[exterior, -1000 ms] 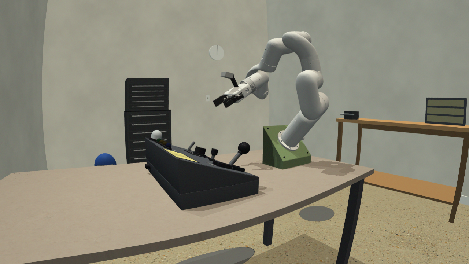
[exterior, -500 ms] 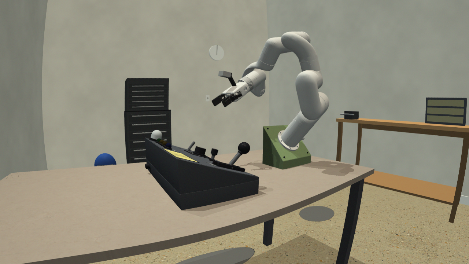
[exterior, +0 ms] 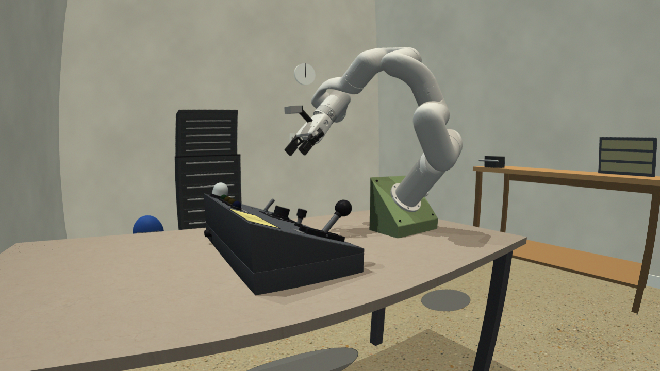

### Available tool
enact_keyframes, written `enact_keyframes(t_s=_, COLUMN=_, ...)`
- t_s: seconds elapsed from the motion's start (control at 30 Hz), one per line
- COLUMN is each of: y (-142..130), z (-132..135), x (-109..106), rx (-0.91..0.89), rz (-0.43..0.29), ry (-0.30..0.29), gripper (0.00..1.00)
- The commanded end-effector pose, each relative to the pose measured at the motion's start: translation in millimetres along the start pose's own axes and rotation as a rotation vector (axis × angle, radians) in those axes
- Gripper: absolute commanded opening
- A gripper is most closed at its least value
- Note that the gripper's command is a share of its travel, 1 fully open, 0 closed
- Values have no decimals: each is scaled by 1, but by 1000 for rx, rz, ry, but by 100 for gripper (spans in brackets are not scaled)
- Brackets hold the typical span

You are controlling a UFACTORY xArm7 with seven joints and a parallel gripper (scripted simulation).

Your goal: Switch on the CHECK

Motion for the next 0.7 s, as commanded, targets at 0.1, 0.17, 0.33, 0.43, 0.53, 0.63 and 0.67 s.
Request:
enact_keyframes(t_s=0.1, y=2, z=18, x=18, rx=21, rz=-157, ry=60, gripper=100)
enact_keyframes(t_s=0.17, y=3, z=23, x=25, rx=26, rz=-214, ry=65, gripper=100)
enact_keyframes(t_s=0.33, y=3, z=28, x=32, rx=30, rz=-266, ry=66, gripper=100)
enact_keyframes(t_s=0.43, y=3, z=35, x=43, rx=35, rz=-353, ry=60, gripper=100)
enact_keyframes(t_s=0.53, y=3, z=37, x=47, rx=36, rz=-384, ry=56, gripper=100)
enact_keyframes(t_s=0.63, y=3, z=40, x=52, rx=37, rz=-424, ry=48, gripper=100)
enact_keyframes(t_s=0.67, y=3, z=41, x=53, rx=37, rz=-433, ry=46, gripper=100)
Point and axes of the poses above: the point where the finger pads meet when closed, its own x axis out along the fingers, its own z axis across the jaws, y = z × x, the point moved 2 cm from there along -x, back along the fingers, and after that the axes turned 12 degrees about -x, right-handed, at the moved point
